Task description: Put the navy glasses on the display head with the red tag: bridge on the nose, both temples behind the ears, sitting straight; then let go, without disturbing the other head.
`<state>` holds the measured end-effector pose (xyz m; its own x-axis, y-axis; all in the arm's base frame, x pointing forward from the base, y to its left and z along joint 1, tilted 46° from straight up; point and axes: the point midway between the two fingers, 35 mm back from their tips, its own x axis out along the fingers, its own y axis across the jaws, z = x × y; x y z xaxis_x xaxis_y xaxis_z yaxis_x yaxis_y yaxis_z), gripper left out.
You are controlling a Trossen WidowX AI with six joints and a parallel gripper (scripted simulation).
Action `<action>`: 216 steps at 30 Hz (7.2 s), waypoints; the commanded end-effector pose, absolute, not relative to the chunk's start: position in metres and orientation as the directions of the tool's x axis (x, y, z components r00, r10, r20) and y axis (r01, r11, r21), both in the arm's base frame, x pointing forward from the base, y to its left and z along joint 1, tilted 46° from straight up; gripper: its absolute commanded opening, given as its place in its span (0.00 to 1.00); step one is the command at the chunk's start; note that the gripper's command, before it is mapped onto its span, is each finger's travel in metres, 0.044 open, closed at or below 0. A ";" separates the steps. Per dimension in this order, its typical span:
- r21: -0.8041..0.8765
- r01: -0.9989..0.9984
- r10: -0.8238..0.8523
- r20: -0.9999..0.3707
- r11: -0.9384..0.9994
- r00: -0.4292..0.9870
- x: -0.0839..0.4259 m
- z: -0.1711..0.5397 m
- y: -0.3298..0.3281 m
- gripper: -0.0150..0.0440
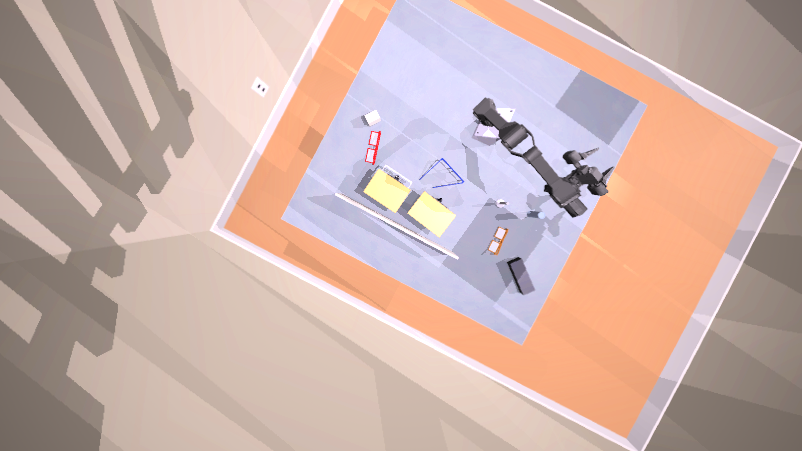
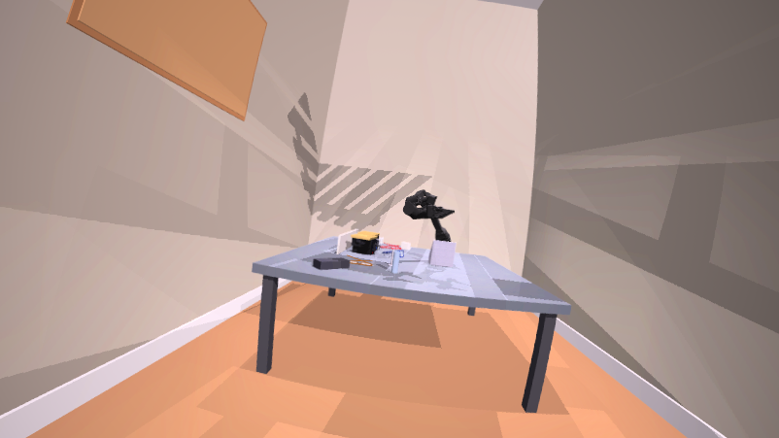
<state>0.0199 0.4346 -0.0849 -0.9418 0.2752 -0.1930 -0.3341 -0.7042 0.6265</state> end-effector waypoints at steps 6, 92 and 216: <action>0.627 -0.334 0.275 -0.193 -0.704 -0.942 0.020 -0.085 0.435 1.00; -0.297 -0.949 -0.702 -0.698 0.106 0.140 0.264 0.053 -0.028 0.46; -0.295 -0.949 -0.690 -0.710 0.112 0.139 0.210 -0.092 0.211 0.25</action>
